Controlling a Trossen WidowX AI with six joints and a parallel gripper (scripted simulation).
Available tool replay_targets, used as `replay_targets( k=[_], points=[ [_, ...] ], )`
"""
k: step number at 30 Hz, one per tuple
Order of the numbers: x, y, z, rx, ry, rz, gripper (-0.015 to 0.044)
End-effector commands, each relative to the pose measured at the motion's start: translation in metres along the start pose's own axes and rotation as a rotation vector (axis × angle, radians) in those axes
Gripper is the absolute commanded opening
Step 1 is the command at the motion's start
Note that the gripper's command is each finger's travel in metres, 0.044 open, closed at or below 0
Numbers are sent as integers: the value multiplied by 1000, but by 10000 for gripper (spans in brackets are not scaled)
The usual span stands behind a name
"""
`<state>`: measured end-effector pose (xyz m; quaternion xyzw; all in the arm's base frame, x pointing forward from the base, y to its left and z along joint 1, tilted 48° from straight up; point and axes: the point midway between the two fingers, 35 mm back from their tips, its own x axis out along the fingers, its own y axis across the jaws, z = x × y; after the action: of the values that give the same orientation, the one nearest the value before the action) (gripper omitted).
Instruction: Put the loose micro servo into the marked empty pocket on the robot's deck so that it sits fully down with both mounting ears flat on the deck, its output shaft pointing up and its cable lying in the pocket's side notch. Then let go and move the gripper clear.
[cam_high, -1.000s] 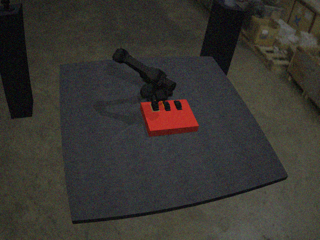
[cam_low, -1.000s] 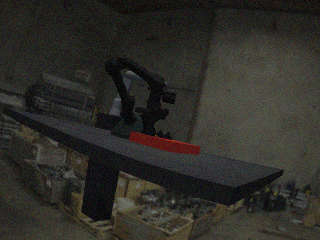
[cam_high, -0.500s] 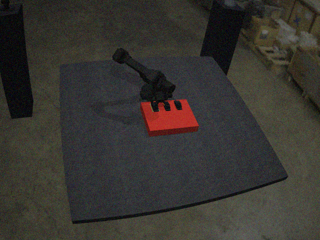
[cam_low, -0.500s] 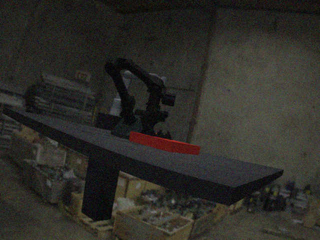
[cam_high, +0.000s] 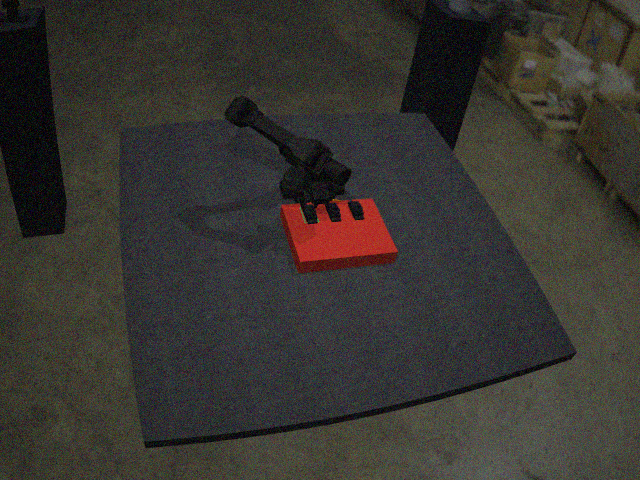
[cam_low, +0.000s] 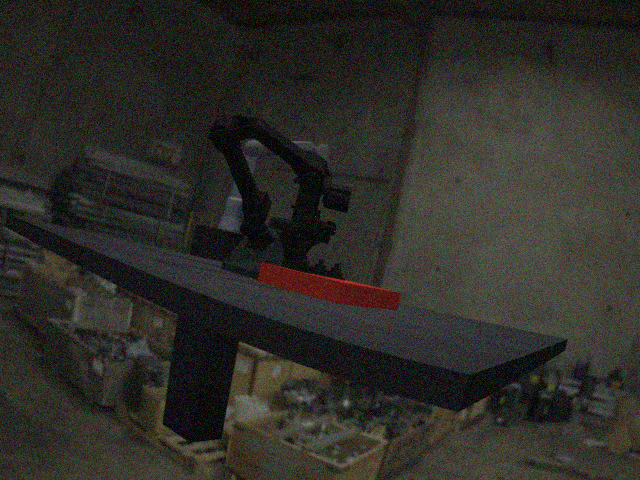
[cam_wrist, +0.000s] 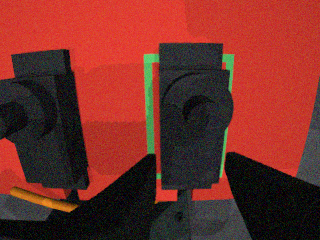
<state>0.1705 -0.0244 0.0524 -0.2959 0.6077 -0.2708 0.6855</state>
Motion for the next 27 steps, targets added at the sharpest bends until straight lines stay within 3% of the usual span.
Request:
replay_targets(
  k=[1,8,18,23,27],
  points=[
    [-19,1,1,4,-6,7,187],
    [-31,1,0,4,-5,6,187],
    [-69,0,64,5,-9,6,440],
    [-93,-1,105,8,-9,8,440],
    [-96,-1,110,8,-9,8,440]
  ],
)
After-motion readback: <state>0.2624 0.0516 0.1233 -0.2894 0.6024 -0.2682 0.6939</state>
